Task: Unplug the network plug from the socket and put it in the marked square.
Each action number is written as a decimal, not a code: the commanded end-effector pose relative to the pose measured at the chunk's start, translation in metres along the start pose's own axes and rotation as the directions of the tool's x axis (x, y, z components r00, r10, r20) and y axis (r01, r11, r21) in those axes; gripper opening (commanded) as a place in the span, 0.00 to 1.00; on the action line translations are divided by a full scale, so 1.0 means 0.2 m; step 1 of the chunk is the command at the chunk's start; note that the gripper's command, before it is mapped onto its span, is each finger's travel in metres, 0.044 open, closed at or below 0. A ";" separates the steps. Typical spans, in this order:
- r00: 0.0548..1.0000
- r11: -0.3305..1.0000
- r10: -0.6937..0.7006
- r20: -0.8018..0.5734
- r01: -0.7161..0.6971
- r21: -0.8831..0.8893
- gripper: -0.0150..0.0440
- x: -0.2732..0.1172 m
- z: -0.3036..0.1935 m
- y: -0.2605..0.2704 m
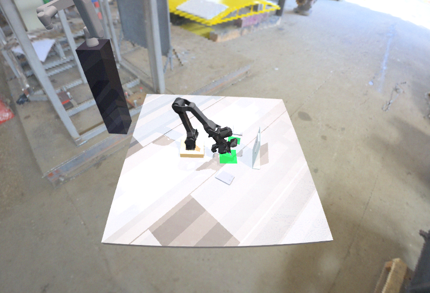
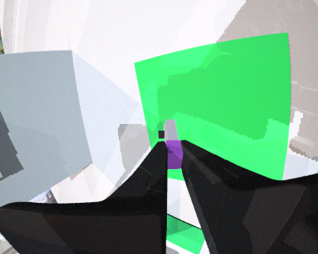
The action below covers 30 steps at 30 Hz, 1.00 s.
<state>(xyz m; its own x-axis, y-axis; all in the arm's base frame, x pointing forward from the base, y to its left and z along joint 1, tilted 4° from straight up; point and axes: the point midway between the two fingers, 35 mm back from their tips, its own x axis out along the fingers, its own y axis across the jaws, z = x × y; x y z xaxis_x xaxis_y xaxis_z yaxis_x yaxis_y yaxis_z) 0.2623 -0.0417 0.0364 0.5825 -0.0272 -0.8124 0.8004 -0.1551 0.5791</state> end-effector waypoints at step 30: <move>1.000 1.000 -0.003 0.000 0.003 -0.001 0.25 0.10 -0.01 -0.09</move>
<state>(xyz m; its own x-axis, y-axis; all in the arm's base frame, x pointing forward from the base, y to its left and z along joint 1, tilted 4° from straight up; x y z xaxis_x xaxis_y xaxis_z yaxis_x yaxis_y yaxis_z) 0.2598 -0.0379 0.0103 0.5800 -0.0266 -0.8142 0.8022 -0.1546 0.5766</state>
